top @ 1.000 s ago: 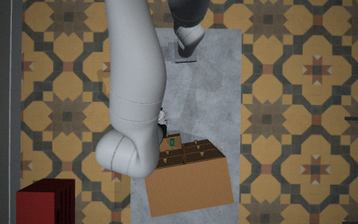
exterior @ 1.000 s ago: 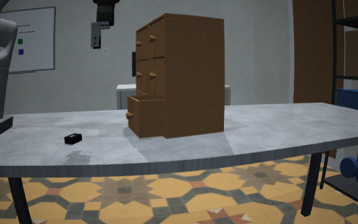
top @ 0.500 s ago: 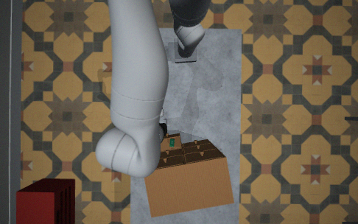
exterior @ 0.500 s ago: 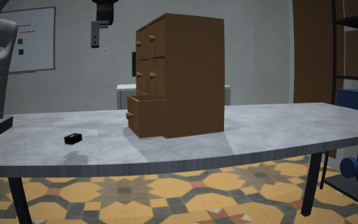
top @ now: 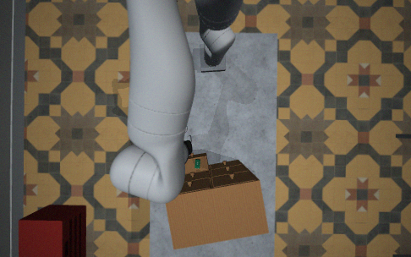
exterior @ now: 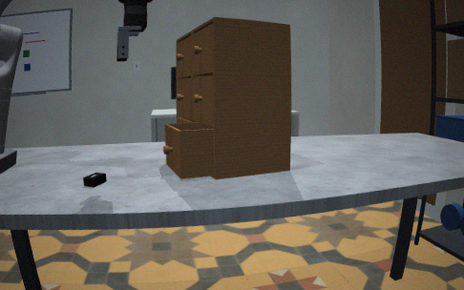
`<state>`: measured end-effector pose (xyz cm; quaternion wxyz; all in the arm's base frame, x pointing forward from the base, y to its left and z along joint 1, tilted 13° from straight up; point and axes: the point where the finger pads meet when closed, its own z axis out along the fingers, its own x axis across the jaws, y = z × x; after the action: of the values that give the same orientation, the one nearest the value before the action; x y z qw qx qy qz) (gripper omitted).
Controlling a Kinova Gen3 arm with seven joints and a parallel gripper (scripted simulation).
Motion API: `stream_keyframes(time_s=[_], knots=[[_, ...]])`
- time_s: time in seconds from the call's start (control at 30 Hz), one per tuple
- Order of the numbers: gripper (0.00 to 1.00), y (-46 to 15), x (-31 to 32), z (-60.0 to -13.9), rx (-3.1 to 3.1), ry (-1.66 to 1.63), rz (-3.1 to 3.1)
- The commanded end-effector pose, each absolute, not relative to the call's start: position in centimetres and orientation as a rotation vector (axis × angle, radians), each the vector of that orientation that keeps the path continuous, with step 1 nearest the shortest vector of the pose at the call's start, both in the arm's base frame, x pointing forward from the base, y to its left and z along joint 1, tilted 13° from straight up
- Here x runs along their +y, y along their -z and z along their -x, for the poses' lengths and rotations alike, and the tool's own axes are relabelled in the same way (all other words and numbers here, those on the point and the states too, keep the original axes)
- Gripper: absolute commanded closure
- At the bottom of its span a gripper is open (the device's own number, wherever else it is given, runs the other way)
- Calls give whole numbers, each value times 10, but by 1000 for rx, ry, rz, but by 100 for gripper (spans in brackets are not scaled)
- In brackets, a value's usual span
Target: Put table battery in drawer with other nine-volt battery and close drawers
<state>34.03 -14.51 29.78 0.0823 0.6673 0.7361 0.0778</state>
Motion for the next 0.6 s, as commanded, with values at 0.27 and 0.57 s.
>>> stream_keyframes(time_s=[0.27,0.57], knots=[[0,-299,-145,-340,2212,-229,-1972],[0,-299,-145,-339,2220,-228,-1963]])
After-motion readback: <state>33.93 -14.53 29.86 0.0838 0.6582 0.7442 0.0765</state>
